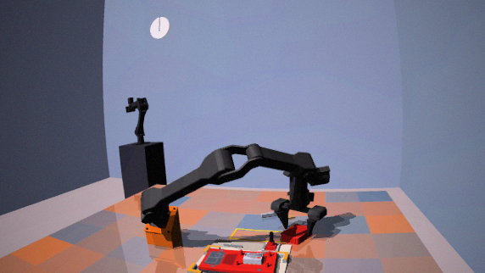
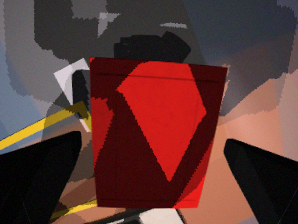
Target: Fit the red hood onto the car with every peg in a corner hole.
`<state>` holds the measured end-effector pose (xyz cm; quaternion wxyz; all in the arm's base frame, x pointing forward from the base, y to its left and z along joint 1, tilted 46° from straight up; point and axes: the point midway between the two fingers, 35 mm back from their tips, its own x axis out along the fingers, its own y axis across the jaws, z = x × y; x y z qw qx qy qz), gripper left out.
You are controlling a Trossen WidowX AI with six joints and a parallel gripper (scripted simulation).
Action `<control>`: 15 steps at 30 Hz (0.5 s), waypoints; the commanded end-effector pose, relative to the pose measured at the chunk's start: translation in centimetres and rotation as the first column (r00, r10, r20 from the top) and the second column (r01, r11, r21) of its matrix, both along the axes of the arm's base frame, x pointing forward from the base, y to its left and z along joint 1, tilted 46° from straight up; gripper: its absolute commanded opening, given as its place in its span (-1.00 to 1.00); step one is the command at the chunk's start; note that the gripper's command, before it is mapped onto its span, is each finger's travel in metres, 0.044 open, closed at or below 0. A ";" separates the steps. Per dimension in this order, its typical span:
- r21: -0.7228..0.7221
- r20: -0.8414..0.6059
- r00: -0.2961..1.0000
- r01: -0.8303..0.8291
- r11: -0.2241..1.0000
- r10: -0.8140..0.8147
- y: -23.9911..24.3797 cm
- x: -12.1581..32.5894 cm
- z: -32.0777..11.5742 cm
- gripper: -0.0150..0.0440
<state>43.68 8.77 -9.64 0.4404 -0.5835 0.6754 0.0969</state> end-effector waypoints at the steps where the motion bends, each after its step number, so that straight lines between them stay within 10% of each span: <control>1: -0.007 -0.009 1.000 -0.006 1.000 0.006 -0.3 -0.1 -0.3 1.00; 15: -0.007 -0.009 1.000 -0.006 1.000 0.006 -0.8 -0.1 -0.8 1.00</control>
